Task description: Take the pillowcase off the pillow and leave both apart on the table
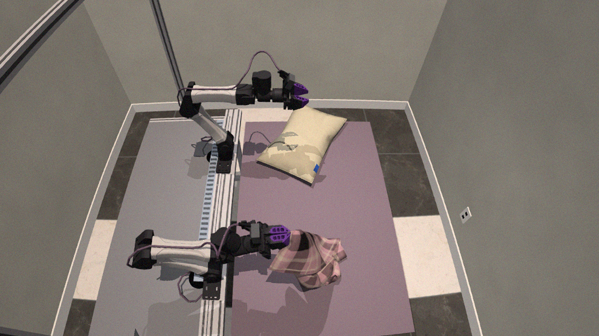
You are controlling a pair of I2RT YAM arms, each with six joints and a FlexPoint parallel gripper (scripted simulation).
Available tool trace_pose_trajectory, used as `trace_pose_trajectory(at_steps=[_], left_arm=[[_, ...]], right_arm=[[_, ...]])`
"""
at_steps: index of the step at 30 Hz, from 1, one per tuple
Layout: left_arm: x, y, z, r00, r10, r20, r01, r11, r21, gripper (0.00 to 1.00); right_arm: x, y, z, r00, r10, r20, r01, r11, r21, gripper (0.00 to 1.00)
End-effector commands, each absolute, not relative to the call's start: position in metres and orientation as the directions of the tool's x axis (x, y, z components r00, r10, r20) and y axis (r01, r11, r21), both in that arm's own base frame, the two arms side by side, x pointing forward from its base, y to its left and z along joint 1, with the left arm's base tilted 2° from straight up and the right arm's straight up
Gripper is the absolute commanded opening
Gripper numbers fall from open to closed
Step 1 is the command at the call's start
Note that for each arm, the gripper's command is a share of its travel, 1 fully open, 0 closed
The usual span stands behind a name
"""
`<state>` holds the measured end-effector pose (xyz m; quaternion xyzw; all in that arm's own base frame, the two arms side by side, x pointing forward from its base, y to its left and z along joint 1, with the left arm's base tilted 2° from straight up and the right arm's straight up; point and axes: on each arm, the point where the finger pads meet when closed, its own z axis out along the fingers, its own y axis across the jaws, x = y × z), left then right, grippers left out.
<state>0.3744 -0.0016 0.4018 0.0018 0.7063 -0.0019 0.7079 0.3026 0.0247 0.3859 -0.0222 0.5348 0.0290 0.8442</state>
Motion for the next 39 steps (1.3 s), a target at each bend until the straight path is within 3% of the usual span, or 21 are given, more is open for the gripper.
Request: trace_pose_trajectory(at_steps=[1,23,30,39], left_arm=[[0.374,-0.005,0.399,0.002,-0.005,-1.0,0.019,1.0,-0.005,0.6],[0.374,-0.005,0.399,0.002,-0.005,-1.0,0.019,1.0,-0.005,0.6],[0.374,-0.005,0.399,0.002,-0.005,-1.0,0.019,1.0,-0.005,0.6],[0.374,-0.005,0.399,0.002,-0.005,-1.0,0.019,1.0,-0.005,0.6]], right_arm=[[0.292,0.026,0.383,0.46,0.032,-0.887,-0.078,0.997,-0.004,0.0],[0.278,0.026,0.35,0.433,0.026,-0.901,-0.079,0.997,-0.009,0.0],[0.279,0.027,0.313,0.21,0.021,-0.977,-0.085,0.996,0.003,0.0],[0.262,0.026,0.293,0.087,0.01,-0.996,-0.088,0.996,0.002,0.0]])
